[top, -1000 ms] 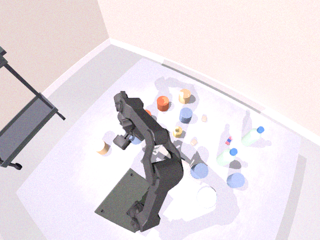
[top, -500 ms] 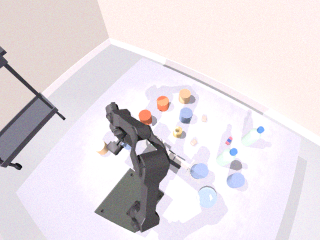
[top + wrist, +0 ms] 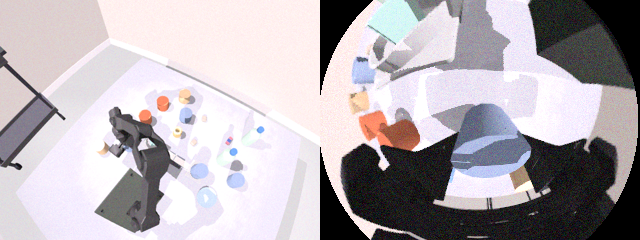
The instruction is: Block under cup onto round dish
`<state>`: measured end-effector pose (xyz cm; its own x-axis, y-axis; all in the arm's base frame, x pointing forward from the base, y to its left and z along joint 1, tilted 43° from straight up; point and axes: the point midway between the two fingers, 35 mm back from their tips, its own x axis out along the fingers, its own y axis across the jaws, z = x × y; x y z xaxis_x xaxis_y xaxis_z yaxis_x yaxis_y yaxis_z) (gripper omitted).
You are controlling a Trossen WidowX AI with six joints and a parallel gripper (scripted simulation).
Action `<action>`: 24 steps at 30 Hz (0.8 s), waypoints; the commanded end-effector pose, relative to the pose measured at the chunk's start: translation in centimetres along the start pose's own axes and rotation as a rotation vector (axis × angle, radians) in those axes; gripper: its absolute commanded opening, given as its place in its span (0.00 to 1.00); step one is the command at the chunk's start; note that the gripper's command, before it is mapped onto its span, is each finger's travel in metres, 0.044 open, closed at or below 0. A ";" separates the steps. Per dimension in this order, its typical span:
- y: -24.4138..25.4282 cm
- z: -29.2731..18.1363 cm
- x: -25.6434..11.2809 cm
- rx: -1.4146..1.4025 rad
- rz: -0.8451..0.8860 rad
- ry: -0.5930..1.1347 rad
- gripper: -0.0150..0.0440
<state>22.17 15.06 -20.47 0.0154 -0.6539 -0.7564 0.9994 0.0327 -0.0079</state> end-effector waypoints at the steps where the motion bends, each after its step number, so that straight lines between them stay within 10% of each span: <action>1: -0.2 0.1 0.8 -0.009 -0.002 -0.009 0.25; 5: -0.2 0.1 1.5 -0.009 -0.002 -0.009 0.25; 24: -0.1 0.0 -3.3 -0.007 -0.002 -0.005 1.00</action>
<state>21.68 14.87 -20.02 -0.0047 -0.6744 -0.7384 0.9991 0.0285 -0.0324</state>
